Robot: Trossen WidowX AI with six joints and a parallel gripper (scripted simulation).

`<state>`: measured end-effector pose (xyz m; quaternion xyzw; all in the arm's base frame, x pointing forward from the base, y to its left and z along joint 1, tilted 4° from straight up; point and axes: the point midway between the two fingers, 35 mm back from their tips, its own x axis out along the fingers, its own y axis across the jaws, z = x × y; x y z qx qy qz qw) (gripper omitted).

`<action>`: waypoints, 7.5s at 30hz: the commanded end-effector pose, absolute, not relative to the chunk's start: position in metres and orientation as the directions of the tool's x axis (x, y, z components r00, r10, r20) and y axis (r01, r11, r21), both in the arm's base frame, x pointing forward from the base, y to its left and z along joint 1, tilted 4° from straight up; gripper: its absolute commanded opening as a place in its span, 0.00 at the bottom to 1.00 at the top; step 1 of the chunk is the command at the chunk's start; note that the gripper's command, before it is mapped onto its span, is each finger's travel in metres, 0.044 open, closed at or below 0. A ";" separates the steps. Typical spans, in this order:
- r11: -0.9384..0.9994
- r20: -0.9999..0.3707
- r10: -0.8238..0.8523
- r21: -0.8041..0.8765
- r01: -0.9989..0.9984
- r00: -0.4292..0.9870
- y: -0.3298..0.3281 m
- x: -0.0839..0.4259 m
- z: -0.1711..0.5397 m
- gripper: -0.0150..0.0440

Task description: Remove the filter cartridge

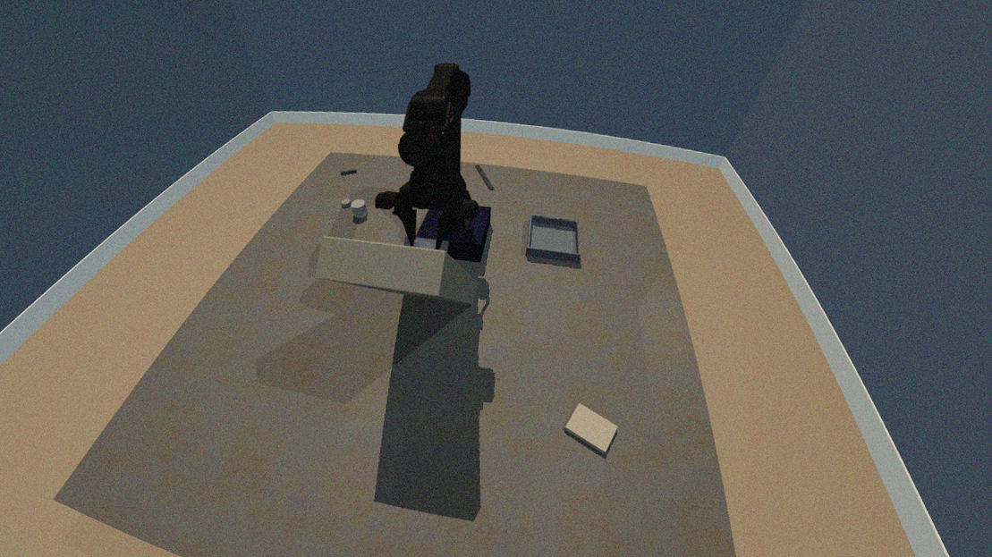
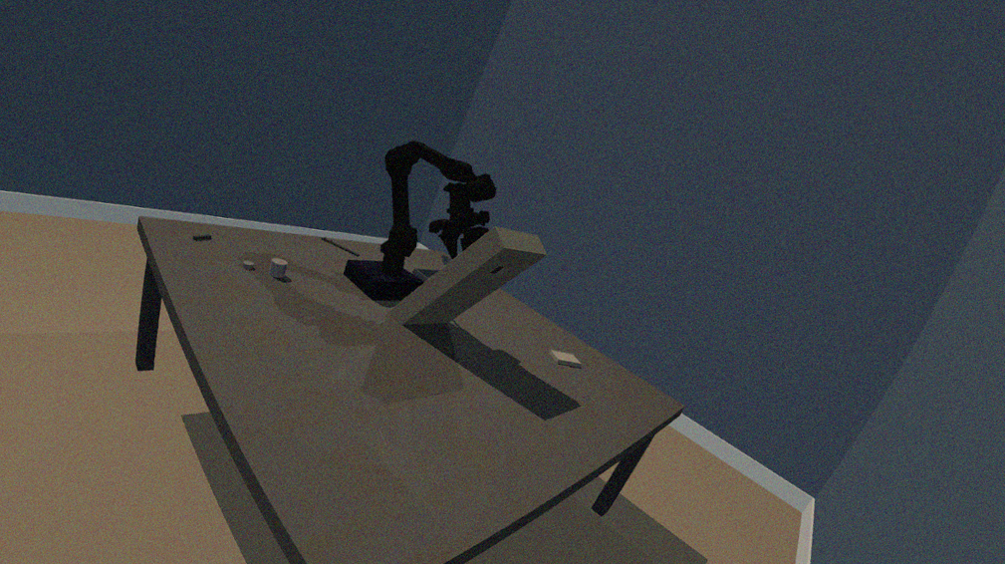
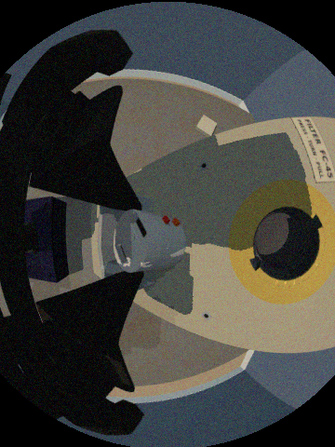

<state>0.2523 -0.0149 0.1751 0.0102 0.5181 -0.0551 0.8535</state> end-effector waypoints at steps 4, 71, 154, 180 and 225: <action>0.994 -0.885 -0.083 -0.039 0.104 0.458 -0.015 0.252 0.176 0.52; 1.000 -0.896 -0.031 -0.027 0.015 0.442 0.081 0.241 0.257 0.25; -0.061 -0.868 0.490 0.061 -0.996 -0.083 0.267 -0.016 0.083 0.25; -0.068 -0.875 0.475 0.063 -0.996 -0.087 0.262 -0.020 0.018 0.65; -0.062 -0.872 0.482 0.061 -0.996 -0.083 0.266 -0.017 0.076 1.00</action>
